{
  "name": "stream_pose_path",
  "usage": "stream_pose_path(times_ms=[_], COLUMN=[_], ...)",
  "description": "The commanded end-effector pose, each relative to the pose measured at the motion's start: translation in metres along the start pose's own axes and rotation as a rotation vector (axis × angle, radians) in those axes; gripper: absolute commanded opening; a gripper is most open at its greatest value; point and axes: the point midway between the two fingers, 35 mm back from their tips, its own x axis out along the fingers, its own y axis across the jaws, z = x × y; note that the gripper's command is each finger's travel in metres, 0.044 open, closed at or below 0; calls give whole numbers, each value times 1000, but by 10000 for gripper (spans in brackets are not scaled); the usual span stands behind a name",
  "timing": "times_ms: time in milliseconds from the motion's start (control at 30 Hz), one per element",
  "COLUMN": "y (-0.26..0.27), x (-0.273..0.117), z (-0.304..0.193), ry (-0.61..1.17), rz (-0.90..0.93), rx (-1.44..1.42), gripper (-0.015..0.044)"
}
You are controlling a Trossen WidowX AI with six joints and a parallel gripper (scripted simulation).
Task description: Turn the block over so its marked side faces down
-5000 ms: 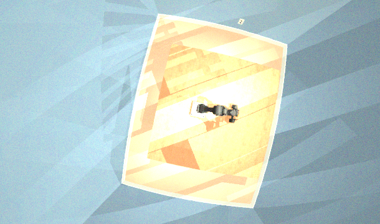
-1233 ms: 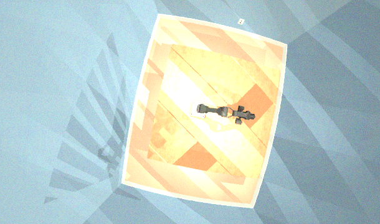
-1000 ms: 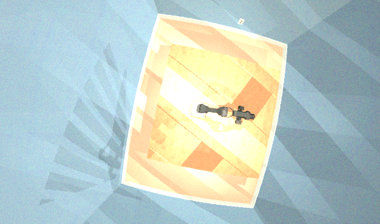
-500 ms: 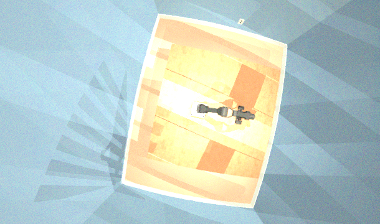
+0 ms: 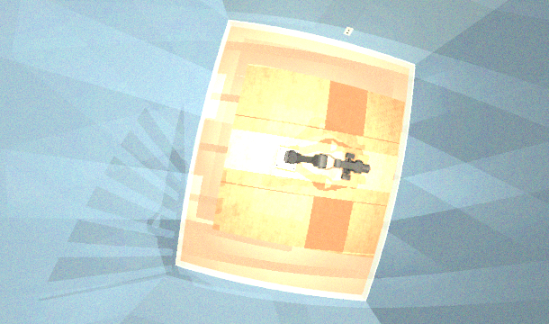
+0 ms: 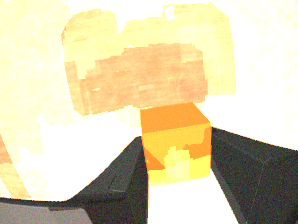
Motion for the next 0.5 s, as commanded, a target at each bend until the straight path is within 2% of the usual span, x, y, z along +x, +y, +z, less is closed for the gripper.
stream_pose_path(times_ms=[0, 467], y=[0, 1], x=[3, 9], z=[-1, -1], ry=[-39, -235], rz=[1, 1], rx=[1, 0], gripper=[0, 0])
